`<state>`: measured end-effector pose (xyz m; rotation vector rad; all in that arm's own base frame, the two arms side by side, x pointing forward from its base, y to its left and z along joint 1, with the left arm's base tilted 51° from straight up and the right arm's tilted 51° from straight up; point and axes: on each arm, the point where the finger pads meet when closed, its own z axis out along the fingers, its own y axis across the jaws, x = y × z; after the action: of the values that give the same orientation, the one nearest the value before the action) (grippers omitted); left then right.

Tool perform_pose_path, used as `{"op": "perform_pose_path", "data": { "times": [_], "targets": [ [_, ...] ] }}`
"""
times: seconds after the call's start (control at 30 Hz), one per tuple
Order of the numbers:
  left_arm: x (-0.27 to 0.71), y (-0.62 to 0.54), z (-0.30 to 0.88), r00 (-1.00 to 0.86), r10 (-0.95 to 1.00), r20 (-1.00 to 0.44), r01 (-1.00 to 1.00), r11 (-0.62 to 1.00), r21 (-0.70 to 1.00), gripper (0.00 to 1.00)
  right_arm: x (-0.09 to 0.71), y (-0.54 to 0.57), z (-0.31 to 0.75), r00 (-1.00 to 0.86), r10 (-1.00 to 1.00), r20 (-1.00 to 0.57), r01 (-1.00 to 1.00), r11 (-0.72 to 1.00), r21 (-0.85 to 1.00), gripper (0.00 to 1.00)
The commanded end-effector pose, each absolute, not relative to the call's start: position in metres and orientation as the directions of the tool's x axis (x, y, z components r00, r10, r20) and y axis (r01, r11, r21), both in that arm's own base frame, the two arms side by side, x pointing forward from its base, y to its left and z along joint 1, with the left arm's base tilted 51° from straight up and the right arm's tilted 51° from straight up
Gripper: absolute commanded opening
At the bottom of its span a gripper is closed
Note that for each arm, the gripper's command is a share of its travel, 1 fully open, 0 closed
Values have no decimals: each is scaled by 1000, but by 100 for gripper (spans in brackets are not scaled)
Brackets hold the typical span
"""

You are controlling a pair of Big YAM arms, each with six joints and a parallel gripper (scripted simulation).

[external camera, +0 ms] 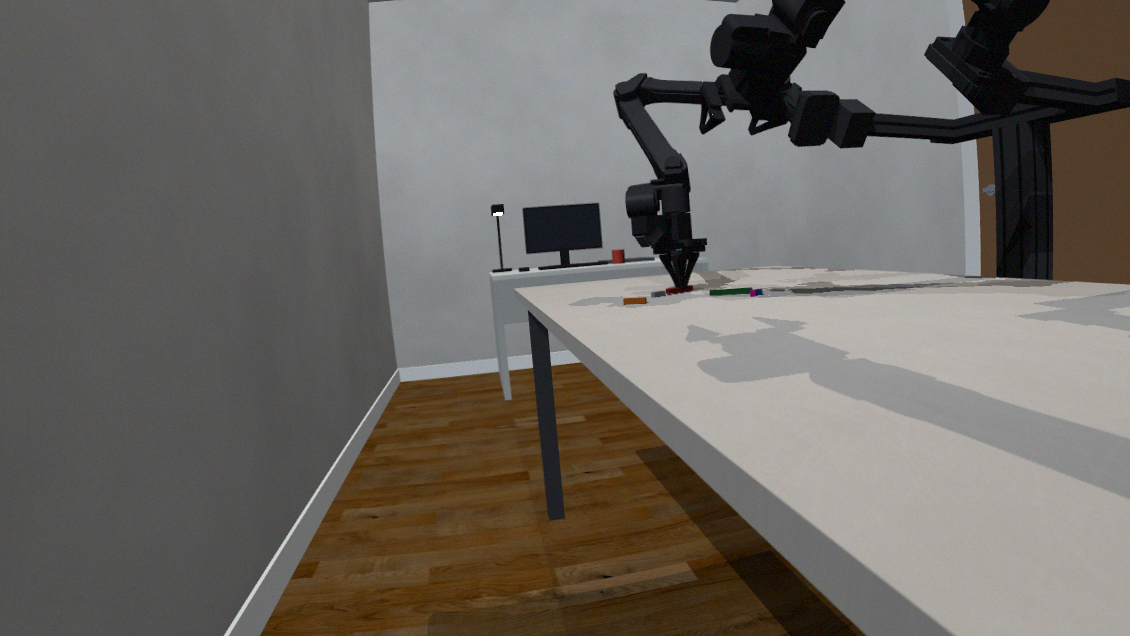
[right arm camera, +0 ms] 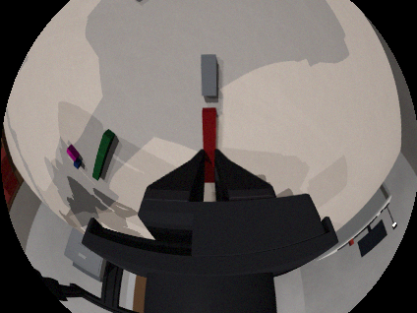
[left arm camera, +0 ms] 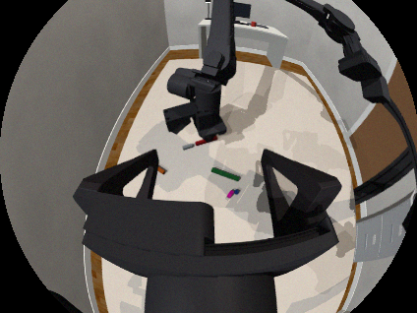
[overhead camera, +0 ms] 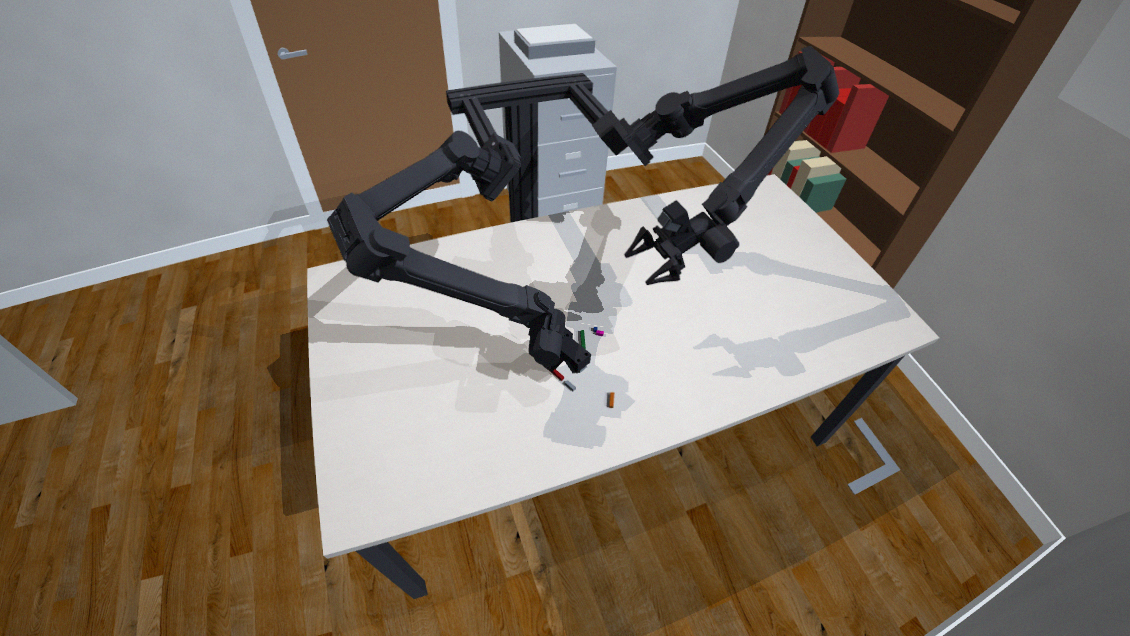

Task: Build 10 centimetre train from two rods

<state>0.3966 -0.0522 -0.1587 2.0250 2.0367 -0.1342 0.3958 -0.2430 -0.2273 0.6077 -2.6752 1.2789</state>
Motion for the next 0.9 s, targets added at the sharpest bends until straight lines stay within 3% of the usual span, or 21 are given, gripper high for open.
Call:
{"op": "perform_pose_path", "data": {
  "times": [0.0,0.87],
  "targets": [
    [404,-58,-154,24,967,-252,990,12,142,100,395,-254,-234,-912,-305,275,-405,564,-719,2],
    [404,-58,-154,24,967,-252,990,12,142,100,407,-239,-228,-909,-313,276,-411,556,-722,2]
  ]
}}
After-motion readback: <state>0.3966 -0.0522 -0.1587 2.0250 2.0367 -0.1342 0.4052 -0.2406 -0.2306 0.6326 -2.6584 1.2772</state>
